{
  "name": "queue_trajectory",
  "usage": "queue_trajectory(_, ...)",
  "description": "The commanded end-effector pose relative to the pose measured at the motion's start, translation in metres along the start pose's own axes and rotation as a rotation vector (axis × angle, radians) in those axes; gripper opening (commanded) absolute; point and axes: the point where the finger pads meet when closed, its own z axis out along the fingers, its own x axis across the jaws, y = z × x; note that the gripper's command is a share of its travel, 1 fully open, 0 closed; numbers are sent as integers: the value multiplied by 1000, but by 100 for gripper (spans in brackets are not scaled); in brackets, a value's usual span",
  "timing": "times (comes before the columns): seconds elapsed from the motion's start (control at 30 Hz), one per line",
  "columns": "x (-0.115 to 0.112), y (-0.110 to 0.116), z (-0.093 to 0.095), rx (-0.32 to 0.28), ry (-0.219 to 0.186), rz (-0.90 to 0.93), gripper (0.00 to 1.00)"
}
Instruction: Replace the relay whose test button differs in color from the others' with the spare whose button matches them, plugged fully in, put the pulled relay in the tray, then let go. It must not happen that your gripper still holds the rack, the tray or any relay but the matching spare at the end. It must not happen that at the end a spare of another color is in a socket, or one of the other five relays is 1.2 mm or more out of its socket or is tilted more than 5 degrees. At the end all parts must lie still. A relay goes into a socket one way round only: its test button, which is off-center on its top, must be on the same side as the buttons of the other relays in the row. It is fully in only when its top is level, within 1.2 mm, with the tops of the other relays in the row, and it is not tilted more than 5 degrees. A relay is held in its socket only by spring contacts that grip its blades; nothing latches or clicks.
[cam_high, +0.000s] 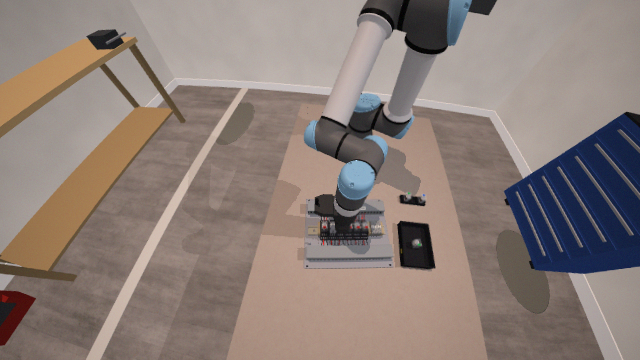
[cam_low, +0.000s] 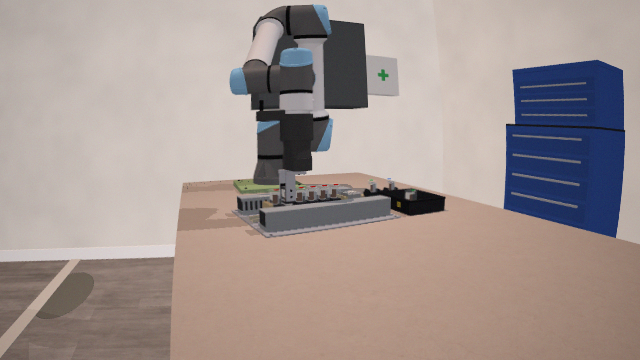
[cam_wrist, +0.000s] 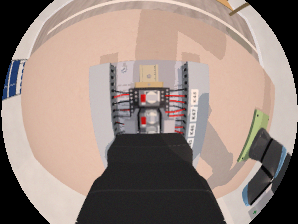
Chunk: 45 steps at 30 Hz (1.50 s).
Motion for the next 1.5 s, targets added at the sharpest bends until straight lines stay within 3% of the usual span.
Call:
queue_trajectory(0.0, 0, 0, 0, 0, -1, 0, 0)
queue_trajectory(1.4, 0, -1, 11, 2, -2, 0, 0)
queue_trajectory(1.43, -1, -1, 4, 8, -6, 0, 100)
queue_trajectory(1.47, -1, -1, 4, 8, -6, 0, 100)
